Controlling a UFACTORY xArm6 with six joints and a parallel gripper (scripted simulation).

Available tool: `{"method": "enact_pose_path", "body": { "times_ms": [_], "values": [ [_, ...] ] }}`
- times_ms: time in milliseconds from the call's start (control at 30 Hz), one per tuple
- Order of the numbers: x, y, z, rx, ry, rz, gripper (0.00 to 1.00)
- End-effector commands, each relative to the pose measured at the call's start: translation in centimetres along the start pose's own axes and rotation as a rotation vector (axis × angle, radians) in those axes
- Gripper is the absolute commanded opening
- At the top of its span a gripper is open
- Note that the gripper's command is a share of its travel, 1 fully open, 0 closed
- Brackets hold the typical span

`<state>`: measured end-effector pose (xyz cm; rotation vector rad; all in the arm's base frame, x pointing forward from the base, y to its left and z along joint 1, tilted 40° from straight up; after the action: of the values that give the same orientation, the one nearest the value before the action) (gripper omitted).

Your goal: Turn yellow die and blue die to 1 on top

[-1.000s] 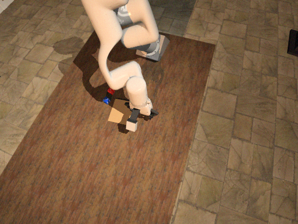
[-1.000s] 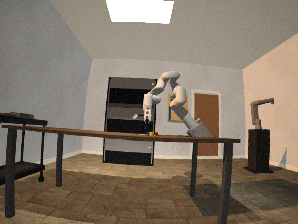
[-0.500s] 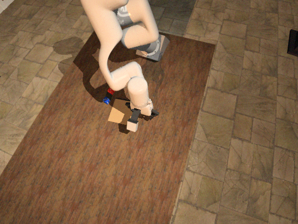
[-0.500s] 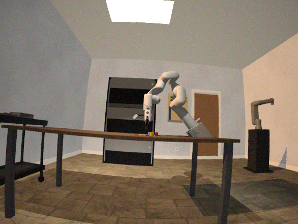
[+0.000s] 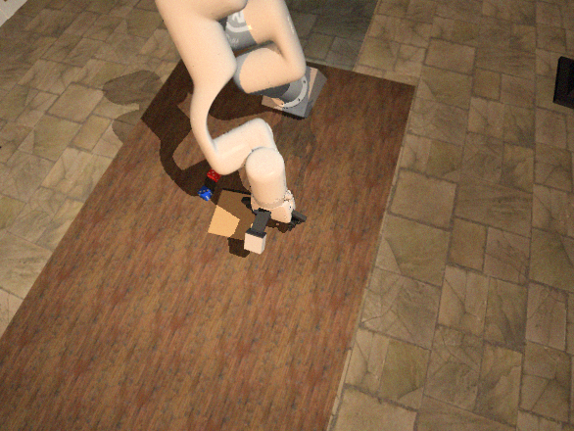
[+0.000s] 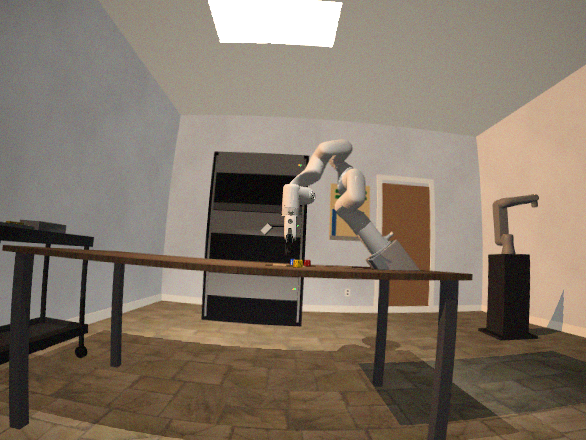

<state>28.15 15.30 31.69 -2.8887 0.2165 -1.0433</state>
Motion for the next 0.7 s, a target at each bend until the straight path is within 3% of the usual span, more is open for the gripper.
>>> {"method": "enact_pose_path", "body": {
  "times_ms": [0, 500, 667],
  "values": [
    [0.1, 0.0, -0.1, 0.002, 0.002, 0.001, 1.0],
    [0.1, 0.0, -1.1, 0.002, 0.002, 0.001, 1.0],
    [0.1, 0.0, -4.3, 0.002, 0.002, 0.001, 1.0]
  ]
}}
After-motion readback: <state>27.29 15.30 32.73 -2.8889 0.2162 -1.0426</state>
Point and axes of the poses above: the point where the finger pads meet when closed, its own z axis out along the fingers, its own y axis across the jaws, x = y × z, the point moved 9 cm from there along -z, back along the fingers, and after that the axes turned 14 degrees about z, right-handed, at the moved point
